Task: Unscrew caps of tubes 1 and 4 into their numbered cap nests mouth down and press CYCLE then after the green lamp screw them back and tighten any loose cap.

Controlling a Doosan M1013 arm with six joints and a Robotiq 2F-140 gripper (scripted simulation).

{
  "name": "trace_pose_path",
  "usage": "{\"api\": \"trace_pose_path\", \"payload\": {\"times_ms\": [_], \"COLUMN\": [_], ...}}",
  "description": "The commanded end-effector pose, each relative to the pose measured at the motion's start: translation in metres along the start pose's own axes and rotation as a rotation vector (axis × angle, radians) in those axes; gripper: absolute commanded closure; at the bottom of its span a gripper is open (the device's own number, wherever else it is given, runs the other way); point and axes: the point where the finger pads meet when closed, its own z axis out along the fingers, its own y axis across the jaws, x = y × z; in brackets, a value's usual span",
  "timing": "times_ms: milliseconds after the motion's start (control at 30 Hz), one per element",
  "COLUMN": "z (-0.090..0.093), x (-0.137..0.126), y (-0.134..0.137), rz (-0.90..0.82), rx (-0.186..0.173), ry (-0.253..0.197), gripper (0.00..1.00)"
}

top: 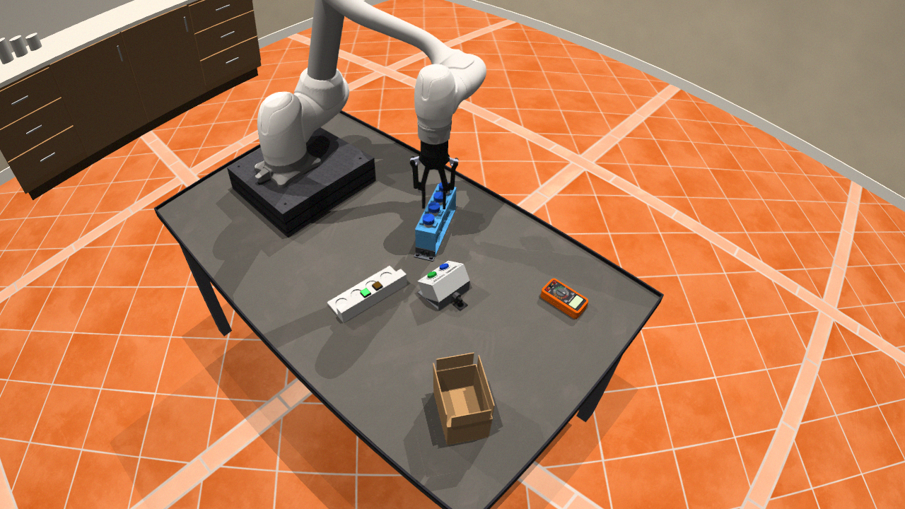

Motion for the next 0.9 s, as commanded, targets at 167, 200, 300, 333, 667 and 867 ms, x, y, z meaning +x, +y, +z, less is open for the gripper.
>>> {"api": "trace_pose_path", "payload": {"times_ms": [167, 200, 300, 333, 667, 867], "z": [0.003, 0.003, 0.005, 0.005, 0.009, 0.012], "x": [0.000, 0.000, 0.000, 0.000, 0.000, 0.000], "y": [0.001, 0.001, 0.001, 0.001, 0.001, 0.001], "rz": [0.000, 0.000, 0.000, 0.000, 0.000, 0.000], "rx": [-0.001, -0.001, -0.001, -0.001, -0.001, -0.001], "ry": [0.000, 0.000, 0.000, 0.000, 0.000, 0.000], "gripper": [0.59, 0.59, 0.59, 0.59, 0.59, 0.59]}}
